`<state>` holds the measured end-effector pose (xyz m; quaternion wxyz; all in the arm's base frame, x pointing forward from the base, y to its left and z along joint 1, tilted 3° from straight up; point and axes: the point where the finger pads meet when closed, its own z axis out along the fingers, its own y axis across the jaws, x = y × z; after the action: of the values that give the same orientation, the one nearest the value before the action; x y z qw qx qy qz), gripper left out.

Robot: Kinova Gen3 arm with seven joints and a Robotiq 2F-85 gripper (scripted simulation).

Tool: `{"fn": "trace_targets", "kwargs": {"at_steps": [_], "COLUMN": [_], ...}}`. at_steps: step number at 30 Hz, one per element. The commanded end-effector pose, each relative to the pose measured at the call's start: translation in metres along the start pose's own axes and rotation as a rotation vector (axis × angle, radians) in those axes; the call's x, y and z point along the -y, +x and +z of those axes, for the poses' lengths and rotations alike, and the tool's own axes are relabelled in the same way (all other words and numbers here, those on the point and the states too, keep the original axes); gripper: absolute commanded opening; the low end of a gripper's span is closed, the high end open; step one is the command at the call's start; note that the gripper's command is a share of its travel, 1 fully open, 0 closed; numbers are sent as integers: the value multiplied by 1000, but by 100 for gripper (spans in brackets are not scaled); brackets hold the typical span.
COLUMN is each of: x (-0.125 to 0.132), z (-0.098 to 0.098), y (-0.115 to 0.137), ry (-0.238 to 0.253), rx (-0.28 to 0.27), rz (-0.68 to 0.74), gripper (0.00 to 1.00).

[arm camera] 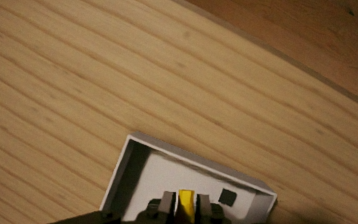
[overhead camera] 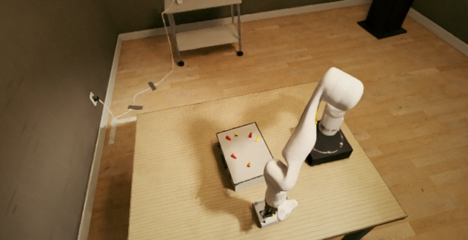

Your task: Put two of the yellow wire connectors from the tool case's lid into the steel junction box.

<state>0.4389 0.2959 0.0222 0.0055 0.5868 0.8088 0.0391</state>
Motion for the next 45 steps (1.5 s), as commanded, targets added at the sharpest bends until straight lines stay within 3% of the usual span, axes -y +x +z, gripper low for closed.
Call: {"fn": "trace_targets", "kwargs": {"at_steps": [1, 15, 16, 45], "x": [6, 6, 6, 6], "z": [36, 44, 44, 44], "y": [-6, -6, -6, -6], "ry": [24, 24, 24, 24], "rx": [12, 12, 12, 12], "rz": [4, 4, 4, 4], "gripper": [18, 18, 36, 36]}}
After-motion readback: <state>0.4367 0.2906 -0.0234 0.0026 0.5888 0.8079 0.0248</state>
